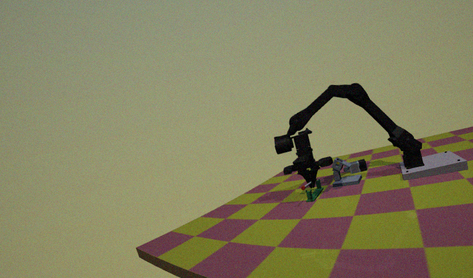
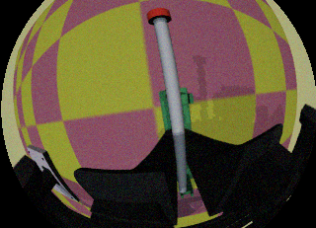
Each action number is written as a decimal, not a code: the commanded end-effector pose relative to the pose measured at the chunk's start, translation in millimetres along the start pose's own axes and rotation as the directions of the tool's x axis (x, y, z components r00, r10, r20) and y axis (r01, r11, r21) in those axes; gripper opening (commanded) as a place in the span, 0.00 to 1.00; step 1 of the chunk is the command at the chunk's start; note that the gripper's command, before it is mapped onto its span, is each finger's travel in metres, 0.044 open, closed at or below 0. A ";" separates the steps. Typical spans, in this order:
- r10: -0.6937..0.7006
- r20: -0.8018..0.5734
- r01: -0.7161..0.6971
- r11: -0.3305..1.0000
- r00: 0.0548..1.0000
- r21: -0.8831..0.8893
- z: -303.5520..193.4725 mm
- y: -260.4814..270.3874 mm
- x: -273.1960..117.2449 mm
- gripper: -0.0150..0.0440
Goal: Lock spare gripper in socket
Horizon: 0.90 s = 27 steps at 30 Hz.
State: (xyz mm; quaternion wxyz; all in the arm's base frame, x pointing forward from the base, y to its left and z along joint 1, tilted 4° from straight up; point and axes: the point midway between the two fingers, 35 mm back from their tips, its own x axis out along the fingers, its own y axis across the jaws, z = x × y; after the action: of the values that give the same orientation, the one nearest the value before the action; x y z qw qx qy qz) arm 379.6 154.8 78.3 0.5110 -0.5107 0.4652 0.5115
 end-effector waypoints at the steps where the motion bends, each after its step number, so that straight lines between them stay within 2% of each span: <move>1: -0.002 0.000 0.002 1.000 1.000 -0.001 -6.8 -1.5 -2.3 0.25; 17: -0.001 -0.005 0.001 1.000 1.000 0.000 -54.4 -6.1 -18.0 0.25; 27: 0.000 -0.008 0.000 1.000 1.000 -0.001 -57.2 -6.3 -8.3 0.25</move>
State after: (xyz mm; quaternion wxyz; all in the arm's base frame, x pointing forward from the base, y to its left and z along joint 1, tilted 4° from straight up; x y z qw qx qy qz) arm 388.5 98.1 88.8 0.5108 -0.5124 0.4671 0.5082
